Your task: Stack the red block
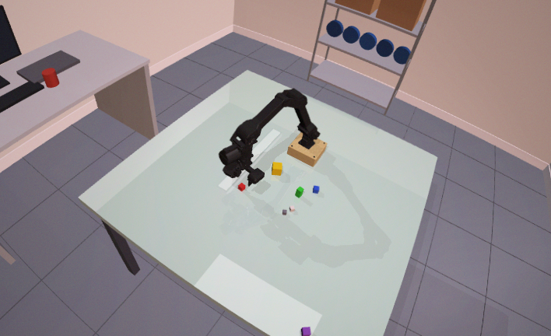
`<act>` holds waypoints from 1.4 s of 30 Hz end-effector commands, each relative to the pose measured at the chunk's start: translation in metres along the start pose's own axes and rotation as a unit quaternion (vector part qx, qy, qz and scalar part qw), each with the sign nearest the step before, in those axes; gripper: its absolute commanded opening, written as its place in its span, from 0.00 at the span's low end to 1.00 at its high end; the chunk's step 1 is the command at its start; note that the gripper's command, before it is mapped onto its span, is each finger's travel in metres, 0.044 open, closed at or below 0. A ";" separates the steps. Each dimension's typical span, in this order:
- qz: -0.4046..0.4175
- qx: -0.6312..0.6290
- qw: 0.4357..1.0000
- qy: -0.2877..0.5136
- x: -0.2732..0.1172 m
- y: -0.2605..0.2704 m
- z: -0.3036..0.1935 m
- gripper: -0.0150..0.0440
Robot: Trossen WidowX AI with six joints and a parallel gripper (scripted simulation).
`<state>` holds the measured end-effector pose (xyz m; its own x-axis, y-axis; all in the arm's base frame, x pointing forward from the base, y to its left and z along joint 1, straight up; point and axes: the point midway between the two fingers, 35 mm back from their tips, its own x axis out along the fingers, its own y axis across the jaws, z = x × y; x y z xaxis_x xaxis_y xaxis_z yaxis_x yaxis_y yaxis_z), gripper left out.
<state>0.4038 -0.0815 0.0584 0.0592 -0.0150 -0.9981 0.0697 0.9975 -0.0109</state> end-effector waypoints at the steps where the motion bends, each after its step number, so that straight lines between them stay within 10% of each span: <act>1: 0.003 -0.002 1.000 0.011 0.022 0.001 -0.004 1.00; 39: 0.003 -0.002 1.000 0.011 0.053 0.002 -0.004 1.00; 42: 0.003 -0.002 1.000 0.011 0.053 0.002 -0.004 0.87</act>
<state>0.4021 -0.0802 0.0048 0.0359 -0.0105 -0.9993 0.0669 0.9977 -0.0081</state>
